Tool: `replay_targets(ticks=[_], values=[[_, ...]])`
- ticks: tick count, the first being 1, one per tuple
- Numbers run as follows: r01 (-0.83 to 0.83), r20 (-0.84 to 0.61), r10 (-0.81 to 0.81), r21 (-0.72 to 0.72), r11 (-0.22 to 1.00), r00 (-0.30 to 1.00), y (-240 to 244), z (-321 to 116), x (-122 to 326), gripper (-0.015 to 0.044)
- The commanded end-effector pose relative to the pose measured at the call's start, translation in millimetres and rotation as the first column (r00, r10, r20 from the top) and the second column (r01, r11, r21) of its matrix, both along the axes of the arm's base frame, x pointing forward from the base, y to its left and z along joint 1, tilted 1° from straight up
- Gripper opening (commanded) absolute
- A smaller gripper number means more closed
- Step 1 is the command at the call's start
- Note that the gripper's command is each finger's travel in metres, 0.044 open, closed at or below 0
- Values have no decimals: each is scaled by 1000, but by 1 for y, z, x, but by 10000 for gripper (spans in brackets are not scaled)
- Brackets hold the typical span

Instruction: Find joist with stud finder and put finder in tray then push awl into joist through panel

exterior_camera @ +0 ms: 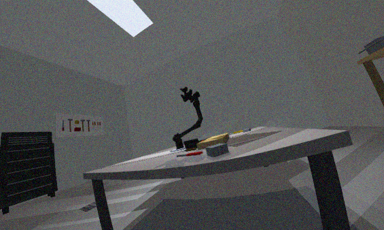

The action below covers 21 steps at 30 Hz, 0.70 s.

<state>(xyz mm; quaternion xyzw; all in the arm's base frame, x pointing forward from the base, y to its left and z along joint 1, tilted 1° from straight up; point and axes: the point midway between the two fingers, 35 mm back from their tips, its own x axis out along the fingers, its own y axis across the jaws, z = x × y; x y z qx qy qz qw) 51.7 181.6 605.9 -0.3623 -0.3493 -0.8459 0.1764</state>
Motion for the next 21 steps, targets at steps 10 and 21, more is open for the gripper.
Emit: replay_targets(ticks=[10,21], values=[[-123,83,91,610,783,992,-160,-3,-107,440],[-46,-11,311,983,177,950,-336,-70,-116,440]])
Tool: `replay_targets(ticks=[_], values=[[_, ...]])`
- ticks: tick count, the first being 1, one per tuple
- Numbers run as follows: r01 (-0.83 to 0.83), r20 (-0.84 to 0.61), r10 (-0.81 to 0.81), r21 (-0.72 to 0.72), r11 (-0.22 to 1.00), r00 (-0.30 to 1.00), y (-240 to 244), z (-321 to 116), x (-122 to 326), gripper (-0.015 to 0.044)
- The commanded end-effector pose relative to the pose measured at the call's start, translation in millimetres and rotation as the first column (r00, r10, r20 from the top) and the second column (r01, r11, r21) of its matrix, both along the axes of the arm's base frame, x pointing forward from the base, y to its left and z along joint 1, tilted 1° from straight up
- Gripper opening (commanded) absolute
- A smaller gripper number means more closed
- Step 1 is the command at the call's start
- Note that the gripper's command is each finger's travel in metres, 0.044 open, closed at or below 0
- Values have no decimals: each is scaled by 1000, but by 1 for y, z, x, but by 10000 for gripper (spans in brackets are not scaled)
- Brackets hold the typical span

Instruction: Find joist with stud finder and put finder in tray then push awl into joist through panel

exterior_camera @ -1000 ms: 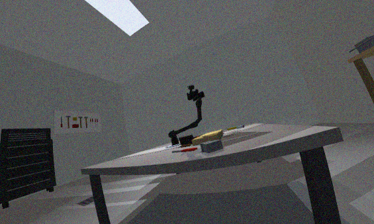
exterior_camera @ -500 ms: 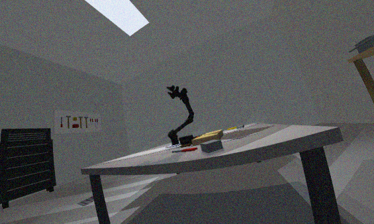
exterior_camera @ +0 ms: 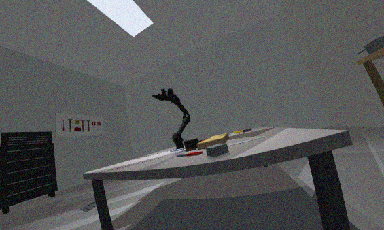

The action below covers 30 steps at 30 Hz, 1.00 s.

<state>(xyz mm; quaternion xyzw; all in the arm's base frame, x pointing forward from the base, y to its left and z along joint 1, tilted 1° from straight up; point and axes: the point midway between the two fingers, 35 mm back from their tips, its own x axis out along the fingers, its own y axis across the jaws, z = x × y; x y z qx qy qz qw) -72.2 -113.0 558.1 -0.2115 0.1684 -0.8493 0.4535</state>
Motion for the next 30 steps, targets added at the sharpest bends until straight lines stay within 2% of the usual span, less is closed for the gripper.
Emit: replay_targets(ticks=[1,8,15,22,25,30], values=[[-107,-89,129,224,969,988,-55,-31,12,440],[-238,-231,457,610,756,859,-137,-105,62,440],[-221,-247,802,880,421,543,-179,-193,133,440],[-77,-85,987,992,97,137,-175,-284,205,440],[-18,-30,999,999,31,23,-168,-306,221,440],[206,173,917,973,-103,-359,-135,-369,263,440]])
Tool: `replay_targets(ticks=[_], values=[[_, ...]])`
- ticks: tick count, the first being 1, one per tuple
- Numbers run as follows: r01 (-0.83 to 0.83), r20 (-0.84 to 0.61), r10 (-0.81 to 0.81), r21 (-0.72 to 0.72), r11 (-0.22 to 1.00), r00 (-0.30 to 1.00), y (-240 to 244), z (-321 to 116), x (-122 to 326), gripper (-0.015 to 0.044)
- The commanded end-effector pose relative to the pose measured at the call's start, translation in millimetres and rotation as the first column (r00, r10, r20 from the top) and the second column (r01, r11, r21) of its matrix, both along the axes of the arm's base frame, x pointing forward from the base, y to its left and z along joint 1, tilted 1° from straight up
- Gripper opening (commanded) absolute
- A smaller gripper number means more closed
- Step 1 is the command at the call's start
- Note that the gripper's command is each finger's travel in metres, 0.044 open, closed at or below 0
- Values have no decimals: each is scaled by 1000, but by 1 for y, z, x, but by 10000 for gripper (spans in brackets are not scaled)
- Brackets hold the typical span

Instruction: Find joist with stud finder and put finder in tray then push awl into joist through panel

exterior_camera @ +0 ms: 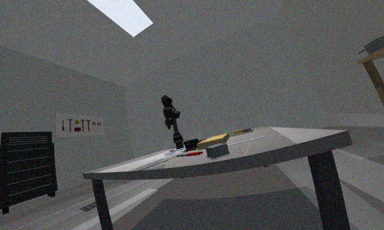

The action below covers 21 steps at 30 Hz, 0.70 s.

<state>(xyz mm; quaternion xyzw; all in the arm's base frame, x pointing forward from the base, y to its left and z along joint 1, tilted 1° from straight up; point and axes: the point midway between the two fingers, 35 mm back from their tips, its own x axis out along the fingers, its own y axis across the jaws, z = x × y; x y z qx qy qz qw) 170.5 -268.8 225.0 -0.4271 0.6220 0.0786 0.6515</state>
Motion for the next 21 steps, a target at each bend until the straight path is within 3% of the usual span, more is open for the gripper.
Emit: replay_targets(ticks=[1,6,9,21], values=[[-281,-121,301,157,947,946,30,-48,28,440],[-599,-170,694,390,699,699,82,-104,51,440],[-689,-143,827,487,537,544,108,-125,55,440],[-693,-140,835,494,525,532,115,-127,54,440]])
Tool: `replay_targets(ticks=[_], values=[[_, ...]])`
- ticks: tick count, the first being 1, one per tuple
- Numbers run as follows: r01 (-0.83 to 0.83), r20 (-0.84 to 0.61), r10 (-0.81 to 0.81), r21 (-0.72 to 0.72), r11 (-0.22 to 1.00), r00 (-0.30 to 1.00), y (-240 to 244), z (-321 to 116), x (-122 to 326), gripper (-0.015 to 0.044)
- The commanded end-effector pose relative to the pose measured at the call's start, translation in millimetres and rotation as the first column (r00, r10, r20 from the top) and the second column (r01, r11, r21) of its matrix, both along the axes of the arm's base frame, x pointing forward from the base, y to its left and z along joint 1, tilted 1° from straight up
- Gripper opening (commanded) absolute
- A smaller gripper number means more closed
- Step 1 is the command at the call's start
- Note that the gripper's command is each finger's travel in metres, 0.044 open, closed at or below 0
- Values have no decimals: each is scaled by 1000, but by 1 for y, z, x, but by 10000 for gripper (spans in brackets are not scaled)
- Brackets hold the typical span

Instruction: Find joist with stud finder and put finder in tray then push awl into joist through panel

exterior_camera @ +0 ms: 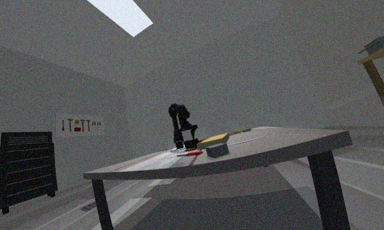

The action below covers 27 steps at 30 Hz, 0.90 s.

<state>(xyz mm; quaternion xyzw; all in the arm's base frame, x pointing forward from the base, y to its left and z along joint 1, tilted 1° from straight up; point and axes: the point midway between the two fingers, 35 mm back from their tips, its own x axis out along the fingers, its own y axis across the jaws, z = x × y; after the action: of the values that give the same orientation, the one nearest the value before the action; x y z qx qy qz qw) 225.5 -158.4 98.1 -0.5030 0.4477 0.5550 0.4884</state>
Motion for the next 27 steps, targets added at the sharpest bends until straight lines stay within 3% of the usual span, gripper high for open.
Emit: replay_targets(ticks=[1,27], values=[[-4,2,4,7,1000,1000,6,0,-1,440],[-4,2,4,8,1000,1000,10,-32,-2,440]])
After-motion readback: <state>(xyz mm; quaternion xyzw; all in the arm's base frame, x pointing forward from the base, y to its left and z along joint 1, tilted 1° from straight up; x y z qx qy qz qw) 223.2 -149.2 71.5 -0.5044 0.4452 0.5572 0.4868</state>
